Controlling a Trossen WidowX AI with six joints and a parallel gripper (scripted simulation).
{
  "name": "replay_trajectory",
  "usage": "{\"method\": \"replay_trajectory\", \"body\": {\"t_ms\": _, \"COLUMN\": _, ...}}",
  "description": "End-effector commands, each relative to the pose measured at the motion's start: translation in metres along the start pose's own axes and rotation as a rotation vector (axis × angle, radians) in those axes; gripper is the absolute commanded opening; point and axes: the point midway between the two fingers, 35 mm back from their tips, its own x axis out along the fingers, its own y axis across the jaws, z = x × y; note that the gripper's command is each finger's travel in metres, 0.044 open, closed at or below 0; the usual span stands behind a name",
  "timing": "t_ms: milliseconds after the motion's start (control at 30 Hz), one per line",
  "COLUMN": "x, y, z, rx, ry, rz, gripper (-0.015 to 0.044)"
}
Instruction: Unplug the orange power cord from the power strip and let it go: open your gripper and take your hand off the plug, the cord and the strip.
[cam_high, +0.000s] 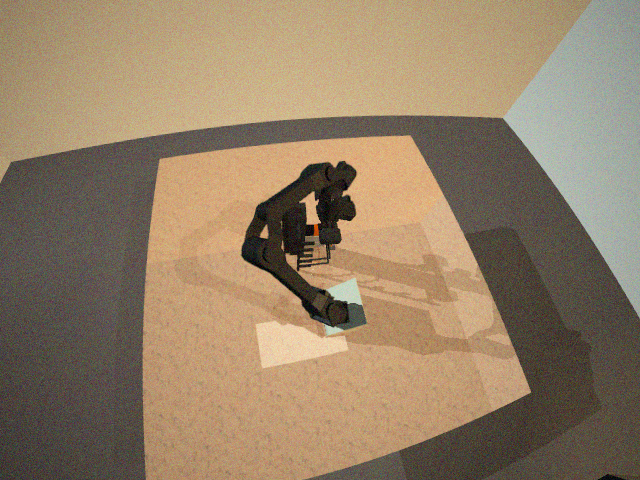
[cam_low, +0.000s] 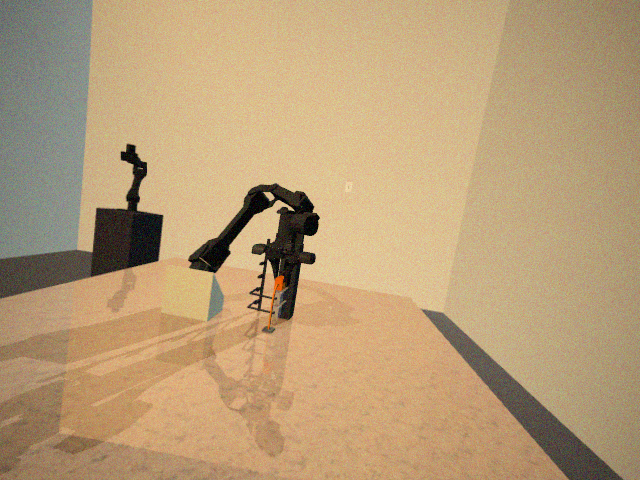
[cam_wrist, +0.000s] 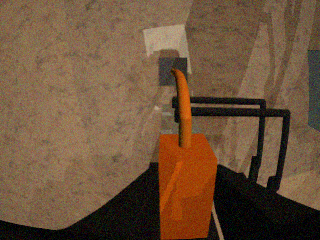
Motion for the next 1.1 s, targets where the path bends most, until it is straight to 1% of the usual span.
{"method": "replay_trajectory", "body": {"t_ms": 0, "x": 0.000, "y": 0.000, "z": 0.000, "rx": -0.001, "ry": 0.000, "rz": 0.001, "gripper": 0.0048}}
{"method": "replay_trajectory", "body": {"t_ms": 267, "x": 0.000, "y": 0.000, "z": 0.000, "rx": -0.001, "ry": 0.000, "rz": 0.001, "gripper": 0.0000}}
{"method": "replay_trajectory", "body": {"t_ms": 1067, "x": -0.002, "y": 0.002, "z": 0.037, "rx": 0.002, "ry": -0.003, "rz": 0.002, "gripper": 0.0000}}
